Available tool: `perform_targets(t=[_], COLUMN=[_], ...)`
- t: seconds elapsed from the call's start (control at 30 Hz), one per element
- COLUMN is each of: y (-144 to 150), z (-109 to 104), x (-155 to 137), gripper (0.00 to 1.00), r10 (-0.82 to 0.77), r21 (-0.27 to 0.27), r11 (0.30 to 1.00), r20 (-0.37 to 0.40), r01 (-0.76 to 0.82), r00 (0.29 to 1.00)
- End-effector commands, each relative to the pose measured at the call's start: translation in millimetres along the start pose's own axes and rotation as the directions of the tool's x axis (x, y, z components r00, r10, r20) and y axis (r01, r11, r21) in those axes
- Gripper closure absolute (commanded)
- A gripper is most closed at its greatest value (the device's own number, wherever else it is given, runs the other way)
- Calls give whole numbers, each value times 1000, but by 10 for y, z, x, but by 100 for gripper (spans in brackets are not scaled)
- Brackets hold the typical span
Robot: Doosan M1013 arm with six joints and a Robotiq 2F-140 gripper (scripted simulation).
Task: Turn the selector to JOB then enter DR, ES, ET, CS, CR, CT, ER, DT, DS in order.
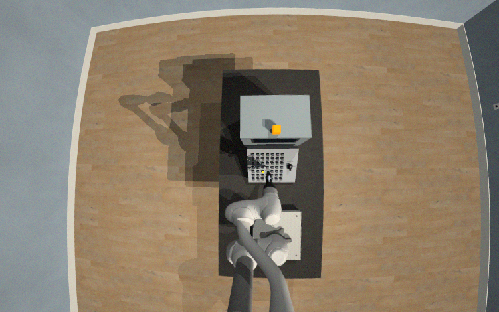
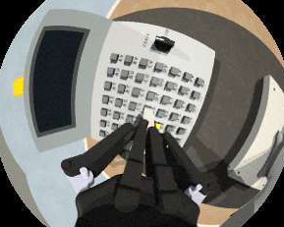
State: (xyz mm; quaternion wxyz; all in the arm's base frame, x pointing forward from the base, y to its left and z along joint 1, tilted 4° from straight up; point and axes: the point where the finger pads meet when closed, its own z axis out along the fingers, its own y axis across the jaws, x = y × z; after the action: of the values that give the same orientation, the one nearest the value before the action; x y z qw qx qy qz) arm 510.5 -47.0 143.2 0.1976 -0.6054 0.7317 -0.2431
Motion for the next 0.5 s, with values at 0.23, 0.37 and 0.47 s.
perform_targets(t=[0.23, 0.37, 0.47], y=[-2, -4, -6], z=[-7, -16, -28], x=[43, 127, 223], gripper=[100, 100, 100], r10=[-42, -125, -218], r21=[0, 0, 0], r11=[999, 992, 976], r20=[0, 0, 0], r01=[42, 125, 218], r00=[999, 992, 976])
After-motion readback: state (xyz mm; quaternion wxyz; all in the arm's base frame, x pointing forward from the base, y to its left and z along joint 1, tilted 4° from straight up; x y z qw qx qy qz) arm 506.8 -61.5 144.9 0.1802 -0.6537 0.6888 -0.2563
